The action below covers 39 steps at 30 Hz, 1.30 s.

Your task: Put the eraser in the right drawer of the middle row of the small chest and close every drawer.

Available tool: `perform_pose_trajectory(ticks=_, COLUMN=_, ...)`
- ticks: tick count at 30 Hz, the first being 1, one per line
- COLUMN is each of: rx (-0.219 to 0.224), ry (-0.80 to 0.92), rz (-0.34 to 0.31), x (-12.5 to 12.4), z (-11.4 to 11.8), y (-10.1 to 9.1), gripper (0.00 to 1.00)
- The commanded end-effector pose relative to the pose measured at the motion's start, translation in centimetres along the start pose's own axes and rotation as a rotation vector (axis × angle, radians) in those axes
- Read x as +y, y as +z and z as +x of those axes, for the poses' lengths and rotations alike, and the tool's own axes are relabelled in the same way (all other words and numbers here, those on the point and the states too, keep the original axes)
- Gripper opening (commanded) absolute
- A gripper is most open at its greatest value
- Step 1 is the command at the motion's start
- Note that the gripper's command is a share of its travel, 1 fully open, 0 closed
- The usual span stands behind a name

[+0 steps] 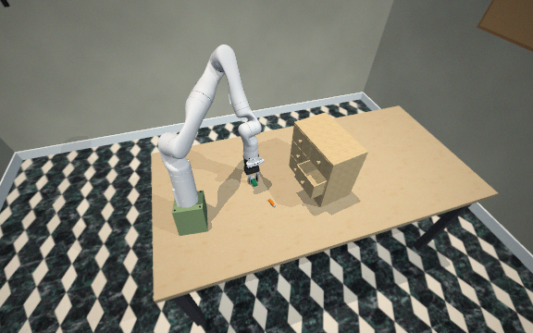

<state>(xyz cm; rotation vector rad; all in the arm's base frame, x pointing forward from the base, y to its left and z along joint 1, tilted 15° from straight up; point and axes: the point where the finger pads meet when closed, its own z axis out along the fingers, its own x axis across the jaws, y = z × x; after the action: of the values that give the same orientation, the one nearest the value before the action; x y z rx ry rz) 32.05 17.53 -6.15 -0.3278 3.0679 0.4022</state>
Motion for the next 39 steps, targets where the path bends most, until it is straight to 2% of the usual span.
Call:
perform_pose_trajectory(ticks=1, rx=0.001, ry=0.001, rz=0.001, x=-0.09, z=0.02, y=0.03, gripper=0.75)
perform_pose_trajectory(ticks=19, rx=0.001, ry=0.001, rz=0.001, x=-0.09, z=0.02, y=0.03, gripper=0.75)
perform_pose_trajectory(ticks=20, rx=0.001, ry=0.001, rz=0.001, x=-0.09, z=0.02, y=0.03, gripper=0.45)
perform_pose_trajectory(ticks=39, rx=0.001, ry=0.001, rz=0.001, x=-0.09, z=0.02, y=0.03, gripper=0.45)
